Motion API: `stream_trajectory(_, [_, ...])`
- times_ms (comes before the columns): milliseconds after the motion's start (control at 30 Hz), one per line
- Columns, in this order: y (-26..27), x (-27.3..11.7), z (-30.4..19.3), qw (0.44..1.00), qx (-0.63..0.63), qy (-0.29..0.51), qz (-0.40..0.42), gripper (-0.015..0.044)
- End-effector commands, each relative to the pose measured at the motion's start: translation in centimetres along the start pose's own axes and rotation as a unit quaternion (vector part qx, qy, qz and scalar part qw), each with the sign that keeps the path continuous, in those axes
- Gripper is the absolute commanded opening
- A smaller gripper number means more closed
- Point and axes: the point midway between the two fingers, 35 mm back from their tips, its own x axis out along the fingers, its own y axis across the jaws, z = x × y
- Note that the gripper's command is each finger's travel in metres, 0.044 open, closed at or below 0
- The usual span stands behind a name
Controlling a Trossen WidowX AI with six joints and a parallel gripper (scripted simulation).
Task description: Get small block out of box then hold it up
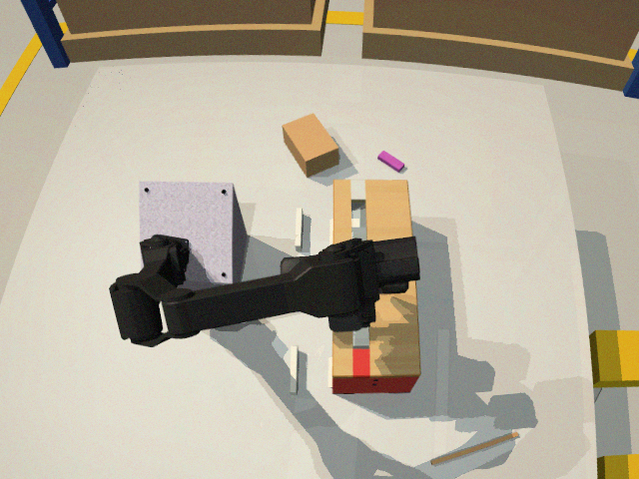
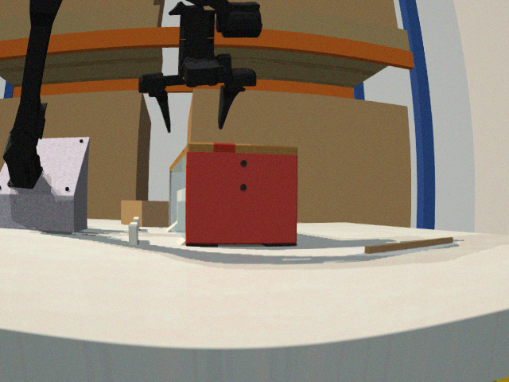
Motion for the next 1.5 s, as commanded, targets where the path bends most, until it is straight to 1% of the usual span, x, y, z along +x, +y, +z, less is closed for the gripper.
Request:
stream_trajectory(0, [-1.9, 0.6, 1.1, 0.999, 0.024, -0.006, -0.041, 0.0400])
stream_trajectory(267, [-2.0, 1.0, 1.3, 0.999, 0.024, -0.006, -0.041, 0.0400])
stream_trajectory(1467, [-3.0, 6.5, 3.2, 0.999, 0.024, -0.007, -0.041, 0.0400])
